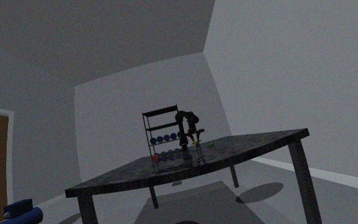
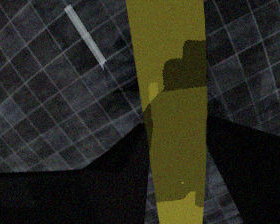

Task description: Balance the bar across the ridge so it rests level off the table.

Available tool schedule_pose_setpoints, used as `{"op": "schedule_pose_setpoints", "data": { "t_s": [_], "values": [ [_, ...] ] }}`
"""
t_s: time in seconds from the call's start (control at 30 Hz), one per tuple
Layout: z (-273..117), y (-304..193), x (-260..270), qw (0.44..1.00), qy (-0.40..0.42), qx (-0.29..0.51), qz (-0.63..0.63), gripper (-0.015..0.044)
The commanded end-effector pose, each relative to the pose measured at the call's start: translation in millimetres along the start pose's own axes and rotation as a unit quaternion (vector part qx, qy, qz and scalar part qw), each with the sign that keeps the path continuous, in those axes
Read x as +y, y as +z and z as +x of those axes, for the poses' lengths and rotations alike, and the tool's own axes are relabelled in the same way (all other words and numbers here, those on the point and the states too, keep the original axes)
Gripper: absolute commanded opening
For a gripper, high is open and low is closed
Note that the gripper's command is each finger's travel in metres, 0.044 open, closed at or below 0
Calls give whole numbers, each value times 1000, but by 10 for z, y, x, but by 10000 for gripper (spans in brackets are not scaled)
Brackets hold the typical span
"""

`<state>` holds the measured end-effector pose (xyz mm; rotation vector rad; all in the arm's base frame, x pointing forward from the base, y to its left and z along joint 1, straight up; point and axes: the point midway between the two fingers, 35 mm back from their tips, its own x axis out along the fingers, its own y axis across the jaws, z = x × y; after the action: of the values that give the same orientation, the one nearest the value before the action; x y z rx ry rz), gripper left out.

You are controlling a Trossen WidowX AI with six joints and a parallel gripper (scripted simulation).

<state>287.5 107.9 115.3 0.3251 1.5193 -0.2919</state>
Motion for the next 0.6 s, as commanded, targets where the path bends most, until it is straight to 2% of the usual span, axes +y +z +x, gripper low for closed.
{"op": "schedule_pose_setpoints", "data": {
  "t_s": [0.0,0.4,0.57],
  "values": [
    [1,-1,0,1000,0,0,0,0],
    [1,-1,0,1000,0,0,0,0],
    [1,-1,0,1000,0,0,0,131]
  ]
}}
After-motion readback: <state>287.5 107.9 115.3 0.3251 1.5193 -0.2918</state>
